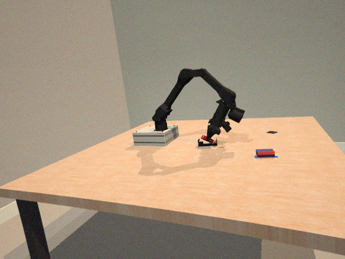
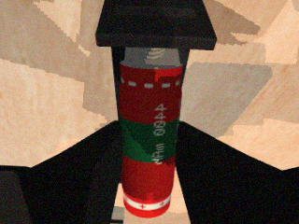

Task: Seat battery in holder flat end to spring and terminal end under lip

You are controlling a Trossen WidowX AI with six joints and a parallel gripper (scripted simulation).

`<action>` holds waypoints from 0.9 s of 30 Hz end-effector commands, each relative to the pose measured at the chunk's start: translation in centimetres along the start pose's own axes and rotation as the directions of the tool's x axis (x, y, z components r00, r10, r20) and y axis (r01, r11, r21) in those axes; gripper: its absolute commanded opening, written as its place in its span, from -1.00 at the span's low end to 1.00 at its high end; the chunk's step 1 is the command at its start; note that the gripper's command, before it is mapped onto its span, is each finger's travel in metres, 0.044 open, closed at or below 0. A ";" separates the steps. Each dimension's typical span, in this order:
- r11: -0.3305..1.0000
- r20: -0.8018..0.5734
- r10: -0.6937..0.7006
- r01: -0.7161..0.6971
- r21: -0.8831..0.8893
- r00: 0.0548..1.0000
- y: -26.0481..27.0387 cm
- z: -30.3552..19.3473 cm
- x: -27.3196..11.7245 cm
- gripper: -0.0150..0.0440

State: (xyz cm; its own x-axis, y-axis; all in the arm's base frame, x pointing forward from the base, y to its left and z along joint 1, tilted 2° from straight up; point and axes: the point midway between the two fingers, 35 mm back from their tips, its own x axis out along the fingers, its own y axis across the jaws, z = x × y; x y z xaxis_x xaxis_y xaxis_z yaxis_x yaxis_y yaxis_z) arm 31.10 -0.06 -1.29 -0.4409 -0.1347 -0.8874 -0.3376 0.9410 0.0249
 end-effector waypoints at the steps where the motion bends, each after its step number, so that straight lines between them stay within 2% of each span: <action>1: 1.000 0.002 0.003 -0.003 0.005 1.000 0.0 0.5 0.0 -0.23; 14: 1.000 0.003 0.002 -0.002 0.004 1.000 0.0 1.1 -0.3 -0.23; 27: 1.000 0.063 0.007 -0.007 0.007 0.998 -0.1 1.0 0.0 -0.23</action>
State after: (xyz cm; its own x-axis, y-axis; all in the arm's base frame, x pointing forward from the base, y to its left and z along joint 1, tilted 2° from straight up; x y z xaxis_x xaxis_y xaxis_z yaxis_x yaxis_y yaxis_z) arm 31.71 0.10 -1.61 -0.4149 -0.1204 -0.9019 -0.3290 0.9440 0.0254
